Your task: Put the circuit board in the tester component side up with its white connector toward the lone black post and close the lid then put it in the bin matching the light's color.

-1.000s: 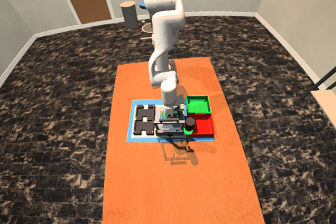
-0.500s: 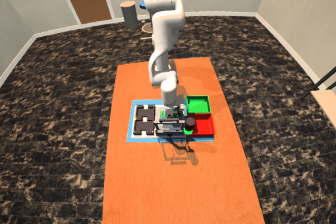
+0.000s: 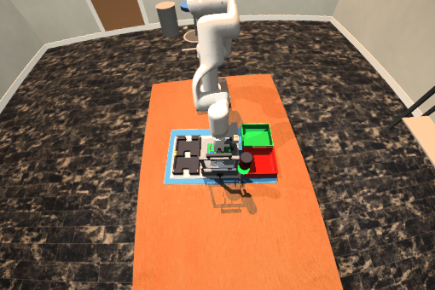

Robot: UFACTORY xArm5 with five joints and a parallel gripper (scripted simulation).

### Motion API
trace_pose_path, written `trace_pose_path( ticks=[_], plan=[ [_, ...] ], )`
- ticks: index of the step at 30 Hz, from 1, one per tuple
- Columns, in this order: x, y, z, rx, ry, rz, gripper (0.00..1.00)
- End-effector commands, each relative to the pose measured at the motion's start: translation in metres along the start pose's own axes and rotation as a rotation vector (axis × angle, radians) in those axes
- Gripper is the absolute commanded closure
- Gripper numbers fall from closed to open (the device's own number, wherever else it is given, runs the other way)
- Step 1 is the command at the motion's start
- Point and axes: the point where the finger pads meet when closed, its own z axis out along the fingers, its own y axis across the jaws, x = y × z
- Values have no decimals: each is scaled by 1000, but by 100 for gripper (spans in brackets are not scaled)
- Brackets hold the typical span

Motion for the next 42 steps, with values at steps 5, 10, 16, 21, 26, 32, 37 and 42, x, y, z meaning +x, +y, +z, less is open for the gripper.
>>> trace_pose_path(
  ticks=[5,10,16,21,26,32,37,42],
  plan=[
    [0,1,-1,-3,0,0,21],
    [0,1,-1,-3,0,0,21],
    [0,1,-3,-3,0,0,21],
    [0,1,-3,-3,0,0,21],
    [0,1,-5,-3,0,0,21],
    [0,1,-6,-3,0,0,21],
    [0,1,-7,-3,0,0,21],
    [0,1,-8,-3,0,0,21]
  ],
)
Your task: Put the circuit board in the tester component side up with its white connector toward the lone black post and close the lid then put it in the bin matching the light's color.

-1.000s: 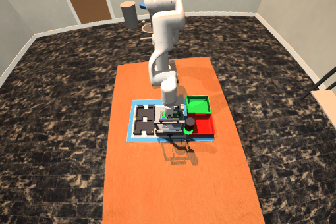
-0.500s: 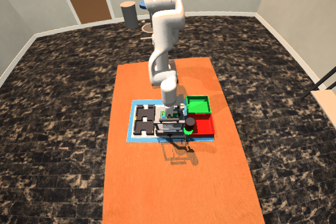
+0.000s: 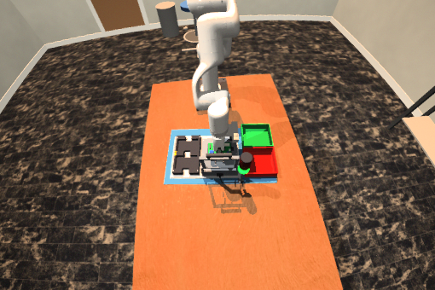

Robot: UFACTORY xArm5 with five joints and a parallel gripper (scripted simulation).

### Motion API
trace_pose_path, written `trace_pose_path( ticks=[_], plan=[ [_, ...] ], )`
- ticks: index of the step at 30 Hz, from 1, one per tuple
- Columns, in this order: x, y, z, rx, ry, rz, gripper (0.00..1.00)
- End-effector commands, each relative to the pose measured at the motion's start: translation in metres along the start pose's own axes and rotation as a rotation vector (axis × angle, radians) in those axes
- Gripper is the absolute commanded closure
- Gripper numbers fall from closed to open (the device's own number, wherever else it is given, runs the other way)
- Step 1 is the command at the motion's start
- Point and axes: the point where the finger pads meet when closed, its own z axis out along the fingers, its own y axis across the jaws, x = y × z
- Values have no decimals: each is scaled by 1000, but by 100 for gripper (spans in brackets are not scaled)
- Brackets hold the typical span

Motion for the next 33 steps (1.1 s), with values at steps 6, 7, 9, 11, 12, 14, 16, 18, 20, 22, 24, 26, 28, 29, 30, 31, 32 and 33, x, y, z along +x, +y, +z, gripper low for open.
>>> trace_pose_path(
  ticks=[6,7,9,11,12,14,16,18,20,22,24,26,28,29,30,31,32,33],
  plan=[
    [0,2,-3,-4,1,0,21],
    [0,2,-4,-4,1,0,21],
    [0,2,-4,-4,1,0,21],
    [0,2,-5,-4,1,0,21],
    [0,2,-5,-4,1,0,21],
    [0,2,-5,-4,1,0,21],
    [0,2,-5,-4,1,0,21],
    [0,2,-6,-4,1,0,21],
    [0,2,-7,-4,1,0,21],
    [0,2,-7,-4,1,0,21],
    [0,2,-7,-4,1,0,21],
    [0,2,-8,-4,1,0,21],
    [0,2,-9,-4,1,0,21],
    [0,2,-9,-4,1,0,21],
    [0,2,-9,-4,1,0,21],
    [0,2,-9,-4,1,0,21],
    [0,2,-9,-4,1,0,21],
    [0,2,-9,-4,1,0,21]
  ],
)
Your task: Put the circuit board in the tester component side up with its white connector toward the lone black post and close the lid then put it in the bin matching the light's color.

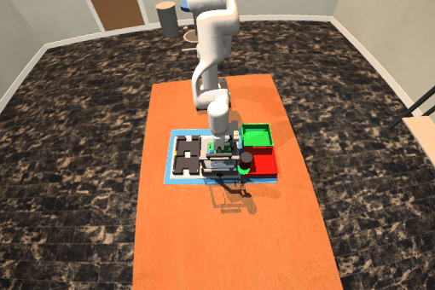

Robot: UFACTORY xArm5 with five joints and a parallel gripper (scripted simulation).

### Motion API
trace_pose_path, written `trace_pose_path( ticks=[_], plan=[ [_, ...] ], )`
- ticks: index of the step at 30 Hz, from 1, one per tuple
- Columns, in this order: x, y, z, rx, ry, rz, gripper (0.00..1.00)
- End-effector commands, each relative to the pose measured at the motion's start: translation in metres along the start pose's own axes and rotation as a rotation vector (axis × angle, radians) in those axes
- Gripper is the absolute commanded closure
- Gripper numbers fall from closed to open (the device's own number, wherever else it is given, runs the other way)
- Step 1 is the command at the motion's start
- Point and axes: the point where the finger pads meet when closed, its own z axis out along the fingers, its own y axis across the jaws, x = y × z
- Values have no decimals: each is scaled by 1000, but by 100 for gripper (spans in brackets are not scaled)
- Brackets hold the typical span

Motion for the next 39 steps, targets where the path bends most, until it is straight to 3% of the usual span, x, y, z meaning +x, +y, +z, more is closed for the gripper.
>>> trace_pose_path(
  ticks=[1,31,39],
  plan=[
    [0,1,-2,-4,0,0,21],
    [0,1,-8,-4,0,0,21],
    [0,1,-22,-4,0,0,21]
  ],
)
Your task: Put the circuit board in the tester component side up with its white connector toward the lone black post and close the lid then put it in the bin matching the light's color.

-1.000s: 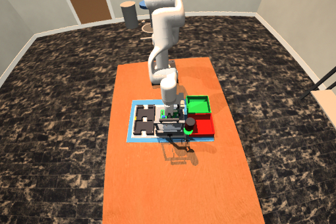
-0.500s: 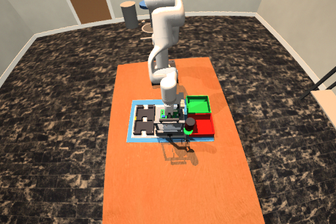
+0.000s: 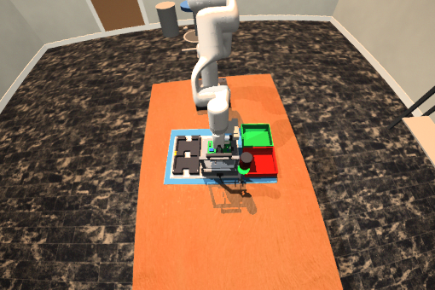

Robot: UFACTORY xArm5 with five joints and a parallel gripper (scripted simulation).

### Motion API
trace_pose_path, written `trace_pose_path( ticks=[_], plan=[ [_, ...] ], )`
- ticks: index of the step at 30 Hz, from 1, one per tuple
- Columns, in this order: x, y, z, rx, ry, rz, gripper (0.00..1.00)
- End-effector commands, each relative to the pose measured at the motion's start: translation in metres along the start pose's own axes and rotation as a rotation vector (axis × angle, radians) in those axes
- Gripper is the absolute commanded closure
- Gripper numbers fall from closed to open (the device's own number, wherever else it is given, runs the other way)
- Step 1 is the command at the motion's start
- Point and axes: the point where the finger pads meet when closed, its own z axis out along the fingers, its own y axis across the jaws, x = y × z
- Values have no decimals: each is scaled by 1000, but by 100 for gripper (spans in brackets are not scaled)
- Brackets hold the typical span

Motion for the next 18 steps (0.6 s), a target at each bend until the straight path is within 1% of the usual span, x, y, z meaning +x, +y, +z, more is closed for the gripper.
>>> trace_pose_path(
  ticks=[1,7,9,14,18],
  plan=[
    [0,2,-11,-4,1,0,21],
    [0,1,-35,-4,1,0,21],
    [0,1,-35,-4,1,0,21],
    [0,1,-54,-4,1,0,21],
    [0,1,-66,-4,1,0,21]
  ],
)
